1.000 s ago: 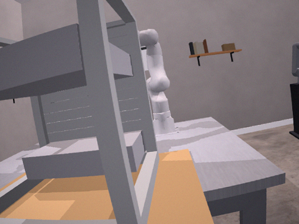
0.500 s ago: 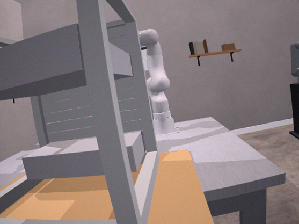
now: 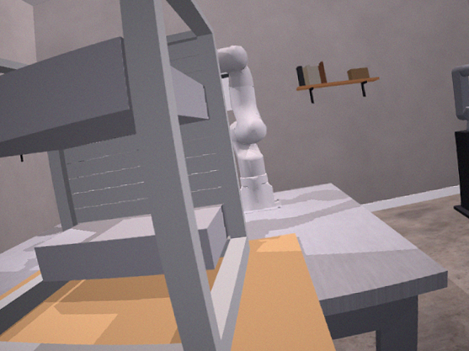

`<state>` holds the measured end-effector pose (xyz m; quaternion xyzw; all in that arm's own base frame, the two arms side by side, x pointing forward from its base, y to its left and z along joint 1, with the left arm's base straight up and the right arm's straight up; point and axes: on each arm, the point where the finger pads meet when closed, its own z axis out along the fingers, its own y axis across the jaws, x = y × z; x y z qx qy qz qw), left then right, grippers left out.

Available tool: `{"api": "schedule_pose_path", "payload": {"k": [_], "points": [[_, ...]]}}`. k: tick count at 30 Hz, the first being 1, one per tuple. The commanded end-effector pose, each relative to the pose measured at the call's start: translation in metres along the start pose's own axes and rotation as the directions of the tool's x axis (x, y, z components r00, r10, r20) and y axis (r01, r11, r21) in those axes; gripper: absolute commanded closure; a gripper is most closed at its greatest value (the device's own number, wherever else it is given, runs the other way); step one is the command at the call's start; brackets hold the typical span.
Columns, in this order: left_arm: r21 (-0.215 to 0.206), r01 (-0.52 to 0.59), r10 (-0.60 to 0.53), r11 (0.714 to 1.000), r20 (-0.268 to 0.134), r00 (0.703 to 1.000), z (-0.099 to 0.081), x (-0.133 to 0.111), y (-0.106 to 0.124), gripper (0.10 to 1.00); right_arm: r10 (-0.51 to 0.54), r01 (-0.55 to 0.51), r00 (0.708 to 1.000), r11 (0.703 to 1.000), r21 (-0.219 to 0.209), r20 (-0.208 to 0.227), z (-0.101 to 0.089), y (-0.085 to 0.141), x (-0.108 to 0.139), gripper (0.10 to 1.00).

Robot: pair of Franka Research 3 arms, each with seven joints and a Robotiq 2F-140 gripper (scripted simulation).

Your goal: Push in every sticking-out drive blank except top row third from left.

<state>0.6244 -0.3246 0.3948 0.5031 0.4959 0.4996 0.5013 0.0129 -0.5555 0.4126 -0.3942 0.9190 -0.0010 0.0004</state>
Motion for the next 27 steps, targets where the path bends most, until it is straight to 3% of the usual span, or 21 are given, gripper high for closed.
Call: {"api": "schedule_pose_path", "payload": {"k": [1,27], "points": [[0.002,0.006,-0.006,1.000,0.004,1.000,0.002,-0.001,0.000,0.999,0.005,-0.005,1.000,1.000,-0.002,0.000,0.000,0.002,0.000,0.098],[0.002,0.006,-0.006,1.000,0.004,1.000,0.012,-0.001,0.000,0.999,0.005,-0.005,1.000,1.000,-0.002,0.000,0.000,0.002,0.000,0.098]]}}
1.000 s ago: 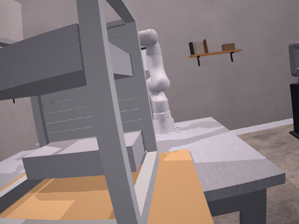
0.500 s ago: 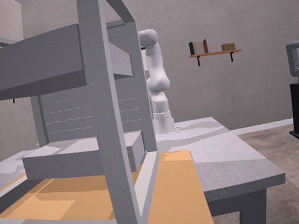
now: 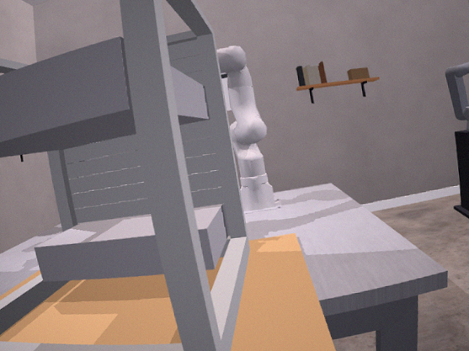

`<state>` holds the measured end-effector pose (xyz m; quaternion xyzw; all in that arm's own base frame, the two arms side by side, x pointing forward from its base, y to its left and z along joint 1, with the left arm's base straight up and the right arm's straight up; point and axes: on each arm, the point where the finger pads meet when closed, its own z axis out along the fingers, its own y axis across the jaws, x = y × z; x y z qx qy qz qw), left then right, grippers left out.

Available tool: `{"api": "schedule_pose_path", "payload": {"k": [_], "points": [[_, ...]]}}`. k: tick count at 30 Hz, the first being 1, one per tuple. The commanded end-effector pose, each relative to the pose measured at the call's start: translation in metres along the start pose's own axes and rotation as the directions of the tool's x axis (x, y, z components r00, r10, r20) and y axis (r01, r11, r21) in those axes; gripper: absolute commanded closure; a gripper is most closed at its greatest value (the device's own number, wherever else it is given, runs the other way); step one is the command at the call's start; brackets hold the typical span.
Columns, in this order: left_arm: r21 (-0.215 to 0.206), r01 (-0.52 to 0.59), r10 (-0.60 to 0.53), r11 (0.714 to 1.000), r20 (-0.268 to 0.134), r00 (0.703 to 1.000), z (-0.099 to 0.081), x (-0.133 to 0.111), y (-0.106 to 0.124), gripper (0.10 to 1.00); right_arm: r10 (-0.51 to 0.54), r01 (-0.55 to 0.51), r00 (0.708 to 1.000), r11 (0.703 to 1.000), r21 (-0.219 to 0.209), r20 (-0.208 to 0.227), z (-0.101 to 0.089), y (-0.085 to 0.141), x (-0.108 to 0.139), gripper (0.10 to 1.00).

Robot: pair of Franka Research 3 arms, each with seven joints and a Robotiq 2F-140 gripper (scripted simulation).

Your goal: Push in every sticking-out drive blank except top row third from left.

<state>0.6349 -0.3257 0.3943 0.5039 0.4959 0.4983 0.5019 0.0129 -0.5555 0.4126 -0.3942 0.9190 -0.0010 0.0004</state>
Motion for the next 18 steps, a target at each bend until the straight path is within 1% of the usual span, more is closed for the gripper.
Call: {"api": "schedule_pose_path", "payload": {"k": [1,8,18], "points": [[0.000,0.004,-0.004,1.000,0.001,1.000,0.0016,0.0003,0.0003,0.999,0.005,-0.005,1.000,1.000,-0.002,0.000,-0.0004,0.0021,0.0005,0.098],[0.000,0.004,-0.004,1.000,0.001,1.000,0.0107,0.0003,0.0003,0.999,0.005,-0.005,1.000,1.000,-0.002,0.000,-0.0004,0.0021,0.0005,0.098],[0.000,0.004,-0.004,1.000,0.001,1.000,0.0112,0.0003,0.0003,0.999,0.005,-0.005,1.000,1.000,-0.002,0.000,-0.0004,0.0021,0.0005,0.098]]}}
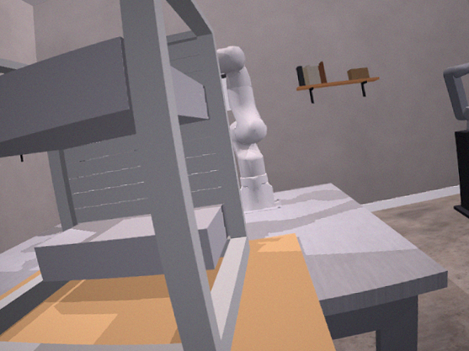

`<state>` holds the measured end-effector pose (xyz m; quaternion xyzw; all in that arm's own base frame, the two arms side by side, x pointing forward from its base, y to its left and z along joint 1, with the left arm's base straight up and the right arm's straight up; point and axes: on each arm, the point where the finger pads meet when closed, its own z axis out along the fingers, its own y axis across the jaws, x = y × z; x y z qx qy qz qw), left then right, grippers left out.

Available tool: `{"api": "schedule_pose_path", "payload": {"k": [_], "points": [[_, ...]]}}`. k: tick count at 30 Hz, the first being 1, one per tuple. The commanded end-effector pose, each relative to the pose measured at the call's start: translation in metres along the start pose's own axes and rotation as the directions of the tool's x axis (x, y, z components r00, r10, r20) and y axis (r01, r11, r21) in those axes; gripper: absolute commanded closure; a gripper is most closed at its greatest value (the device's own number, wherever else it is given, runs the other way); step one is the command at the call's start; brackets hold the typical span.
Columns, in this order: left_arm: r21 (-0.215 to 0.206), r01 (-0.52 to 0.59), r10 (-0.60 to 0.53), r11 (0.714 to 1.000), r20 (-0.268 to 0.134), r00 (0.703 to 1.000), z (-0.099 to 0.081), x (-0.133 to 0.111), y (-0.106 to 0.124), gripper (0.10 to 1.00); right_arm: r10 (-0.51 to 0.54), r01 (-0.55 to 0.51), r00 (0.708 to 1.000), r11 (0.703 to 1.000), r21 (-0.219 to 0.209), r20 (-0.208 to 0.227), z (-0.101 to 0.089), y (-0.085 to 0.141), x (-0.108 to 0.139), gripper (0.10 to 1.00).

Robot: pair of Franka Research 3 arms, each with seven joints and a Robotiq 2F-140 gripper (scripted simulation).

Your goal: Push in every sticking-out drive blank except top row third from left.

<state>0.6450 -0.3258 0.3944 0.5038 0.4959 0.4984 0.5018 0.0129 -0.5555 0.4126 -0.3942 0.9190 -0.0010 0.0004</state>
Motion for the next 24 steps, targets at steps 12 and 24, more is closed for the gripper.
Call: {"api": "schedule_pose_path", "payload": {"k": [12,24], "points": [[0.001,0.005,-0.005,1.000,0.001,1.000,0.0041,0.0002,0.0001,0.999,0.005,-0.005,1.000,1.000,-0.002,0.000,-0.0004,0.0021,0.0005,0.098],[0.001,0.005,-0.005,1.000,0.001,1.000,0.0069,0.0002,0.0001,0.999,0.005,-0.005,1.000,1.000,-0.002,0.000,-0.0004,0.0021,0.0005,0.098]]}}
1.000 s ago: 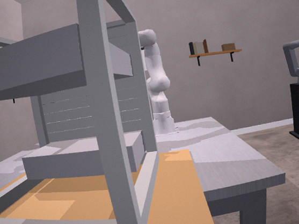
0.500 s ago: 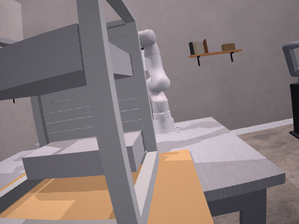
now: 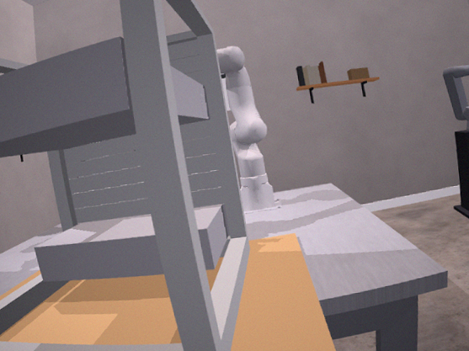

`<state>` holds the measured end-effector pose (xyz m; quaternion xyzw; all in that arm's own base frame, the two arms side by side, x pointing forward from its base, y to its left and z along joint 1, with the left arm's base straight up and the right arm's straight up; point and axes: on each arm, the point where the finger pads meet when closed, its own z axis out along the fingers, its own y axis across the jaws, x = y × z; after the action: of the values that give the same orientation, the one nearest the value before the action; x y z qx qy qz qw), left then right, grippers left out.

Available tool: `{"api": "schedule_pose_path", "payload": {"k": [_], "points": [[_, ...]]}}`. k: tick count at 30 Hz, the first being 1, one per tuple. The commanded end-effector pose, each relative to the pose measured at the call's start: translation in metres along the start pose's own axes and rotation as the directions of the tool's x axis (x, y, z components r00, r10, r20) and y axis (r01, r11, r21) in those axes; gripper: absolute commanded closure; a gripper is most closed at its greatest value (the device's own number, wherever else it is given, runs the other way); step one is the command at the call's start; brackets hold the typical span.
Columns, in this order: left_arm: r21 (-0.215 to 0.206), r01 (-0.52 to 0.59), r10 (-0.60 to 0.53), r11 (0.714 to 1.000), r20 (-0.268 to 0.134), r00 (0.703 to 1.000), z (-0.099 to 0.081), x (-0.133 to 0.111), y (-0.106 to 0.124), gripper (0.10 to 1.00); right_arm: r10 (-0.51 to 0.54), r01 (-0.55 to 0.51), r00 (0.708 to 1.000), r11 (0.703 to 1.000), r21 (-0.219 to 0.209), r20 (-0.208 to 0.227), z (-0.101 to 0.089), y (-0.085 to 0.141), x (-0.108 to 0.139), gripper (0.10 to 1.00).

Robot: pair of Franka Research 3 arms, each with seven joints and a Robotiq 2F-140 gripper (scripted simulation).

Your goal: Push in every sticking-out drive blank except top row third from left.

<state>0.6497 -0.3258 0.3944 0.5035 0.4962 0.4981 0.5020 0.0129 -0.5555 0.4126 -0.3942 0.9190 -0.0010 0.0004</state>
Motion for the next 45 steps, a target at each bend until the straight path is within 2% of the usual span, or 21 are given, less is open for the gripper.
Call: {"api": "schedule_pose_path", "payload": {"k": [1,45], "points": [[0.000,0.003,-0.003,1.000,0.001,1.000,0.0024,0.0001,0.0002,0.999,0.005,-0.005,1.000,1.000,-0.002,0.000,-0.0004,0.0020,0.0005,0.098],[0.000,0.003,-0.003,1.000,0.001,1.000,0.0084,0.0001,0.0002,0.999,0.005,-0.005,1.000,1.000,-0.002,0.000,-0.0004,0.0020,0.0005,0.098]]}}
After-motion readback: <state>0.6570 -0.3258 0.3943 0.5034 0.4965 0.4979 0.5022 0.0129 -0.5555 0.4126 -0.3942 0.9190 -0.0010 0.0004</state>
